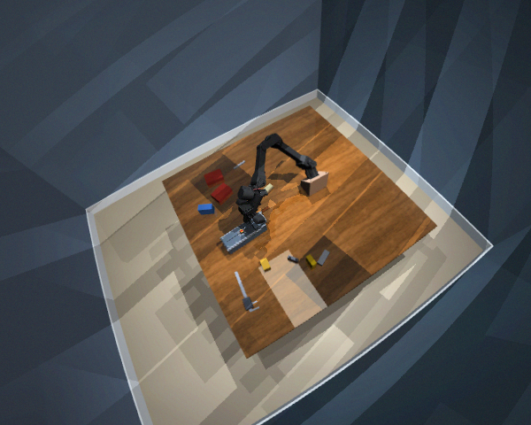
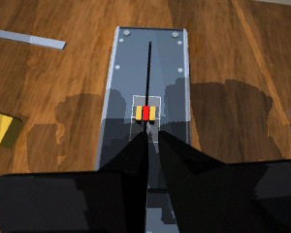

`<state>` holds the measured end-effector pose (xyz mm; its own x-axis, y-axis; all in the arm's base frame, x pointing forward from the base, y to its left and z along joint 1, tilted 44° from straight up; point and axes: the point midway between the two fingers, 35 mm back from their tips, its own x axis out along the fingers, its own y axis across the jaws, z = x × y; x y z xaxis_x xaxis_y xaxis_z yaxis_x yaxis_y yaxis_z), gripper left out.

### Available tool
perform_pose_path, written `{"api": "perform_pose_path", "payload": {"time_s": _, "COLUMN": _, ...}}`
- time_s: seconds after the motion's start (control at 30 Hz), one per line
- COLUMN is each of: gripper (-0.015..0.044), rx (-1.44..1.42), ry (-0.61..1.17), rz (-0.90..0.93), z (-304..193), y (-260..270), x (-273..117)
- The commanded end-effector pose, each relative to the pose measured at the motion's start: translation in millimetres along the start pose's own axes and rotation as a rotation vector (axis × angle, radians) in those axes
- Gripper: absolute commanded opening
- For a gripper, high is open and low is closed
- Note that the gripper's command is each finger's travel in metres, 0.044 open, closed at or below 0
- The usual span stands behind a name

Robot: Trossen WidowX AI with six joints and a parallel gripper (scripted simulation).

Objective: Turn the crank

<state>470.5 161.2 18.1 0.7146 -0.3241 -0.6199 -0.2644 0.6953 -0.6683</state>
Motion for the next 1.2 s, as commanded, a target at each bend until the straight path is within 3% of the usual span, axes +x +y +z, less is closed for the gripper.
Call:
{"api": "perform_pose_path", "payload": {"time_s": 0.0, "gripper": 0.0105, "rx": 0.000, "ry": 0.000, "rz": 0.000, "z": 0.0, "y": 0.0, "x": 0.0}}
{"api": "perform_pose_path", "payload": {"time_s": 0.4, "gripper": 0.0420, "rx": 0.000, "ry": 0.000, "rz": 0.000, "z": 0.0, "y": 0.0, "x": 0.0}}
{"api": "perform_pose_path", "payload": {"time_s": 0.47, "gripper": 0.0440, "rx": 0.000, "ry": 0.000, "rz": 0.000, "z": 0.0, "y": 0.0, "x": 0.0}}
{"api": "perform_pose_path", "payload": {"time_s": 1.0, "gripper": 0.0020, "rx": 0.000, "ry": 0.000, "rz": 0.000, "z": 0.0, "y": 0.0, "x": 0.0}}
{"api": "perform_pose_path", "payload": {"time_s": 1.17, "gripper": 0.0000, "rx": 0.000, "ry": 0.000, "rz": 0.000, "z": 0.0, "y": 0.0, "x": 0.0}}
